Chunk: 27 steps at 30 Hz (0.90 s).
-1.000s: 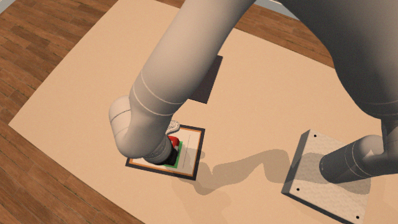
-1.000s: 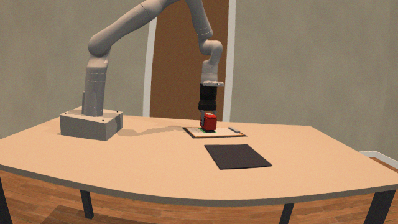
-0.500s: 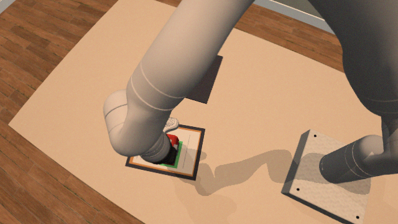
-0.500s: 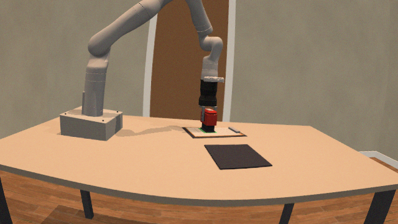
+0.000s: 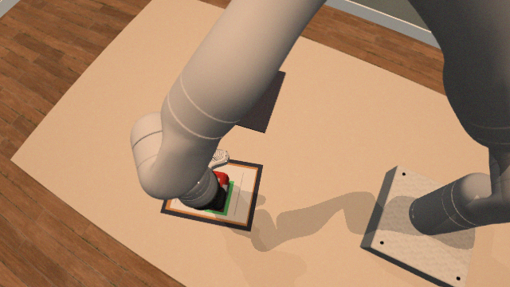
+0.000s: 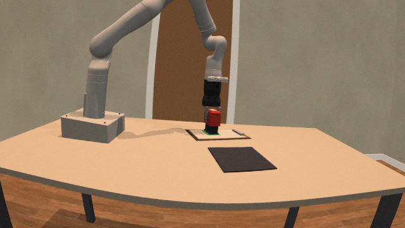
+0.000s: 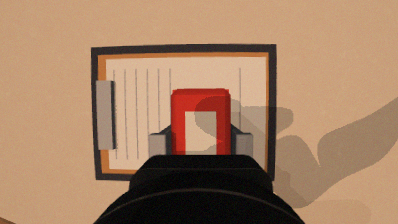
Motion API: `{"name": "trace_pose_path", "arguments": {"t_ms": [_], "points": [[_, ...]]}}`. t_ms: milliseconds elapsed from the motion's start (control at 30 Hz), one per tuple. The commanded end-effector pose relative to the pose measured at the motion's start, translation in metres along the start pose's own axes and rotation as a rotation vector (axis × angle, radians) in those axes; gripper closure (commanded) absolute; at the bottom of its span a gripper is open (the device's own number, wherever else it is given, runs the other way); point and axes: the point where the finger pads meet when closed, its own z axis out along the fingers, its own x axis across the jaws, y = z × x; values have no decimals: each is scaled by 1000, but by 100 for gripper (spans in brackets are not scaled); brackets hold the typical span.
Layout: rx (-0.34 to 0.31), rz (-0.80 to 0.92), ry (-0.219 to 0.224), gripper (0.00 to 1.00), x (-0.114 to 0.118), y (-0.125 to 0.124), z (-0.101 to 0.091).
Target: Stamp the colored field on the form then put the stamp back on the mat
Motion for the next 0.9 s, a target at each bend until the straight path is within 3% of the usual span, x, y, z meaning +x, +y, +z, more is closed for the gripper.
{"name": "trace_pose_path", "arguments": {"t_ms": [0,167,400,767,867], "points": [[0,0,-2,41,-1,0,-1],[0,0,-2,41,-1,0,-3],[0,0,-2,41,-1,0,-39],[0,1,-2,41,-1,-1,-39],[0,12,-2,41,-4,-13,-39]]}}
